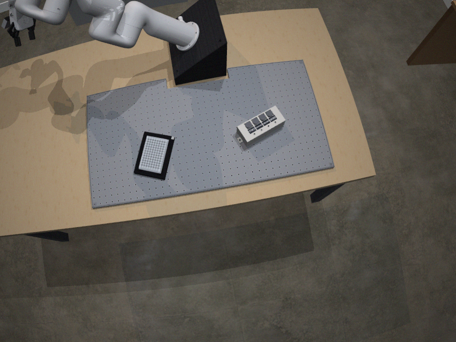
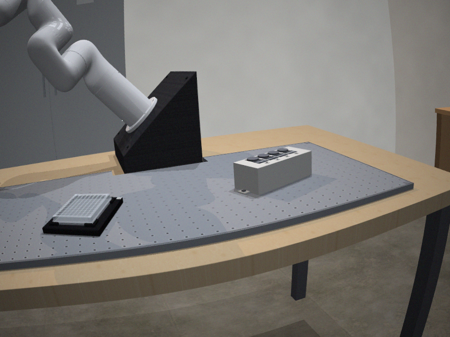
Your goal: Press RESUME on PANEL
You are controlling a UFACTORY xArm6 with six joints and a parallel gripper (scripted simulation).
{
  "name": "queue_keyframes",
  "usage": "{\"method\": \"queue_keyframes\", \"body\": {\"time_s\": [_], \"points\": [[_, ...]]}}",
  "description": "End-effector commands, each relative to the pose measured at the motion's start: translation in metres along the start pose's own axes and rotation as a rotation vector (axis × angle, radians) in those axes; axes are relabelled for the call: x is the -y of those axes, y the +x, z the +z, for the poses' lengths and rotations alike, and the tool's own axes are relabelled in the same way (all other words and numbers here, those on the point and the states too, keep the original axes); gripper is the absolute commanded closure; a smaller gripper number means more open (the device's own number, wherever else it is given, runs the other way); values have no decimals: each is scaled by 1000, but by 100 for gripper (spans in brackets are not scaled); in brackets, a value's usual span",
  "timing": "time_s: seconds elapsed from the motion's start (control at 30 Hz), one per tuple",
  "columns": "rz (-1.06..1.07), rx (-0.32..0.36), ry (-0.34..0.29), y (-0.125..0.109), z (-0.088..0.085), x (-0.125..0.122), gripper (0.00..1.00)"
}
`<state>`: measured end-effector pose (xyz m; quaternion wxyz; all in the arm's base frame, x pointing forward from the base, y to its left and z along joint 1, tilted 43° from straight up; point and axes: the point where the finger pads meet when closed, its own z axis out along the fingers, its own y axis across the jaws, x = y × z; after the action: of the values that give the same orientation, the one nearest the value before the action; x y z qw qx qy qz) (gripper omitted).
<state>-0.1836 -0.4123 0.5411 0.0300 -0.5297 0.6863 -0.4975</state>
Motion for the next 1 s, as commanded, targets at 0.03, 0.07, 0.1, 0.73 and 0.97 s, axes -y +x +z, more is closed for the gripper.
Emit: {"method": "queue_keyframes", "body": {"time_s": [0.03,0.07,0.1,0.73,0.97], "points": [[-3,-2,-1,0,-1,1,0],[-3,-2,-1,0,-1,1,0],[-3,-2,-1,0,-1,1,0],[-14,68,4,-8,26,11,100],[-25,140,8,-16,48,19,100]]}}
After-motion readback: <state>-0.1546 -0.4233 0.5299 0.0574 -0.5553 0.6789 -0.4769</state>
